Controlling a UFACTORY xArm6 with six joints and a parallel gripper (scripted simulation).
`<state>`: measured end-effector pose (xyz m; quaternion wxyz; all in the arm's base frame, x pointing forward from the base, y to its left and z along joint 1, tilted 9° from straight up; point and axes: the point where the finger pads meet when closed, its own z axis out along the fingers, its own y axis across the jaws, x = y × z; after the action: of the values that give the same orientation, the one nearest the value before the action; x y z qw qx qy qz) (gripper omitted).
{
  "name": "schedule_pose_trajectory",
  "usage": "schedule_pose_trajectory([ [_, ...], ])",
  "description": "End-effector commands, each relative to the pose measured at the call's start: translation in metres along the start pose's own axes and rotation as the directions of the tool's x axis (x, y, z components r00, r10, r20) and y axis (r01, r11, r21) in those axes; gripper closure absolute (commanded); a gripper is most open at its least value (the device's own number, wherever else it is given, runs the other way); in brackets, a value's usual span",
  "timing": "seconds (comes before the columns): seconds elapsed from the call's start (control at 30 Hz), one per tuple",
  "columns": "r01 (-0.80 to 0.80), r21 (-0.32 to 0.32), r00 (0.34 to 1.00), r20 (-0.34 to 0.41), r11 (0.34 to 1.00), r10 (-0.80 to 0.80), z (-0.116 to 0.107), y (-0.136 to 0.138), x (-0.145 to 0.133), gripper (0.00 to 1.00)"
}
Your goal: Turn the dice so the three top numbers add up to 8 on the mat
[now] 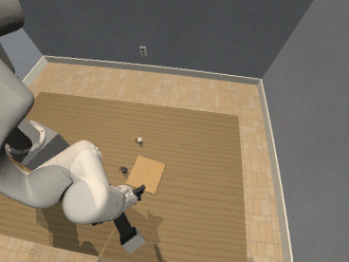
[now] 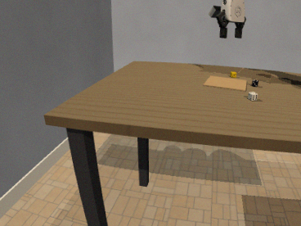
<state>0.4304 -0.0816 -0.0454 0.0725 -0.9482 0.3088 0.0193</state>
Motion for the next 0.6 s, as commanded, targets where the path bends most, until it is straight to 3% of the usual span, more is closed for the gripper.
schedule_pose_trajectory([
  [0.0, -0.001, 0.002, 1.000, -0.004, 1.000, 0.001, -0.001, -0.001, 0.001, 0.00],
  [0.27, 0.001, 0.005, 1.000, -0.007, 1.000, -0.001, 0.005, -0.001, 0.002, 0.00],
  [0.57, 0.001, 0.005, 1.000, -0.007, 1.000, -0.001, 0.072, -0.004, 0.002, 0.00],
])
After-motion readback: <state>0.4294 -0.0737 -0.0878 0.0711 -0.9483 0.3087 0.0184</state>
